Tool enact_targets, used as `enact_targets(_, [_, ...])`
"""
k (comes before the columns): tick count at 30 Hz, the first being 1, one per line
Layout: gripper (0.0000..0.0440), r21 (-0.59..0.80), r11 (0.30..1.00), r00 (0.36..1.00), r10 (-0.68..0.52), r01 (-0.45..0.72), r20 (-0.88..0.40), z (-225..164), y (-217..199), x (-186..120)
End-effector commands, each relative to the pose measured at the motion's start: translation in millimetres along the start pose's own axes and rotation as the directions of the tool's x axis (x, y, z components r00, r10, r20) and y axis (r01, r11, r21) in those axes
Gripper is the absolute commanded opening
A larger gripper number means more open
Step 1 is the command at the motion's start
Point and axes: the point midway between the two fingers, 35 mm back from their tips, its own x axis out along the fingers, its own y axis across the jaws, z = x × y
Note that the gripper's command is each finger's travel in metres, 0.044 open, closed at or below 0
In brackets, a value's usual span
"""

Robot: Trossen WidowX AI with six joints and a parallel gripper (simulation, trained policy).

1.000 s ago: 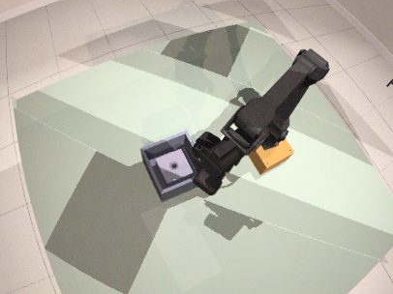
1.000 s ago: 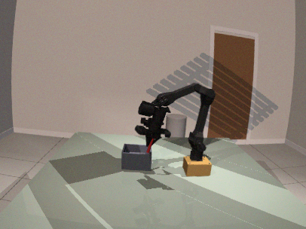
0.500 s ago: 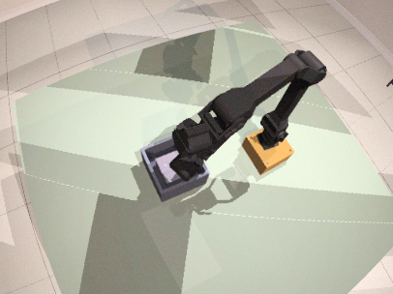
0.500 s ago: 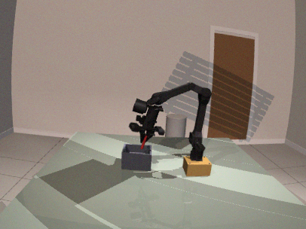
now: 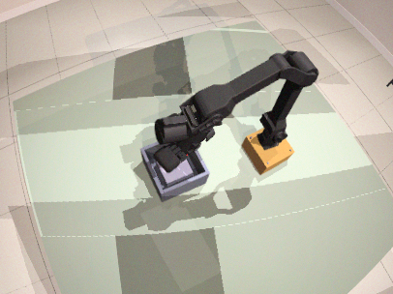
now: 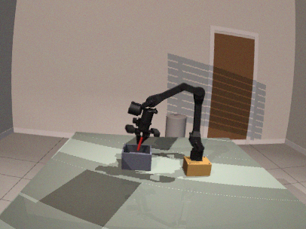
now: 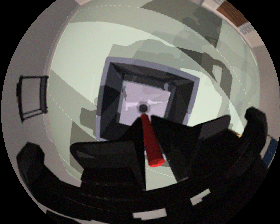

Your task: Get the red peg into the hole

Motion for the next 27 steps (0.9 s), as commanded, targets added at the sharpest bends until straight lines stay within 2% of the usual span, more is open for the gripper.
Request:
enact_targets(1, [0.0013,0.007,1.000,1.000,-0.014,0.014,-0.022,3.8,-0.1,12.1])
enact_targets(6, [0.0014,0.005,0.999,0.998,-0.039,0.039,-0.044,5.1,-1.5,28.9])
enact_targets(8, [0.0033,-0.001,0.999,0.997,-0.050,0.050,-0.050,5.4,-2.3,36.1])
enact_targets(13, [0.0148,-0.029,0.996,0.995,-0.080,0.078,-0.061,7.7,-4.4,50.2])
enact_targets(16, [0.0158,-0.043,0.994,0.993,-0.099,0.096,-0.067,9.9,-3.9,55.0])
enact_targets(21, [0.0282,-0.052,0.995,0.995,-0.084,0.081,-0.062,21.2,6.8,58.8])
enact_targets(27, [0.0405,-0.064,0.996,0.996,-0.073,0.070,-0.050,36.3,17.6,60.5])
